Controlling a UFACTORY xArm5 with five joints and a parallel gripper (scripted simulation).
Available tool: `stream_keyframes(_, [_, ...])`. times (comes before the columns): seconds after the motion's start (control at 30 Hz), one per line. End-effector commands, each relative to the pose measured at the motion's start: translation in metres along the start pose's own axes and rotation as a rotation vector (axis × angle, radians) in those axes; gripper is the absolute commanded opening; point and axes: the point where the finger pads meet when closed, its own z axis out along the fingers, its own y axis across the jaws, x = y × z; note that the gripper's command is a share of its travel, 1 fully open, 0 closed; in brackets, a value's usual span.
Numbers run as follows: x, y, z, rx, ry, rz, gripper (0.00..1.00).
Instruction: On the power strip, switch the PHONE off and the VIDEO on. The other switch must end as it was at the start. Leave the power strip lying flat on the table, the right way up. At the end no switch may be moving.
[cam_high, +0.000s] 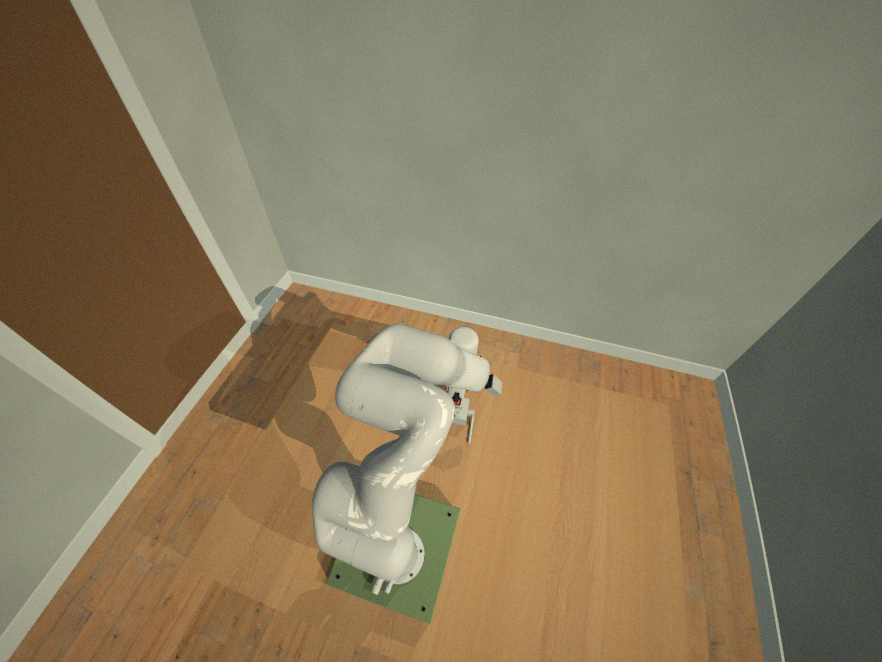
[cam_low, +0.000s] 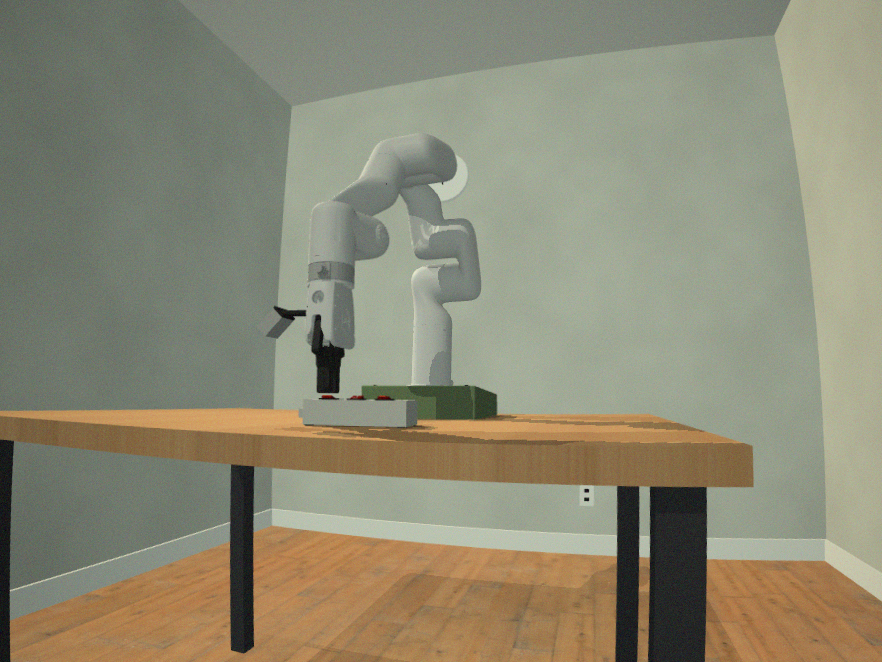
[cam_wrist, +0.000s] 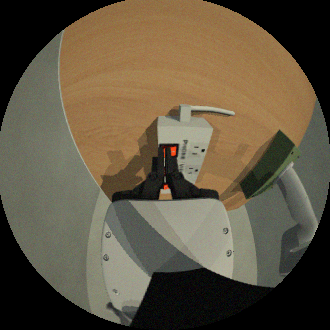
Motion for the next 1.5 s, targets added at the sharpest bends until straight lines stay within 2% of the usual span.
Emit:
stream_keyframes(0.0, [0.0002,-0.0014,-0.0014,0.004,0.001,0.0,0.0])
stream_keyframes(1.47, [-0.0001,-0.0013,0.0071,0.004,0.001,0.0,0.0])
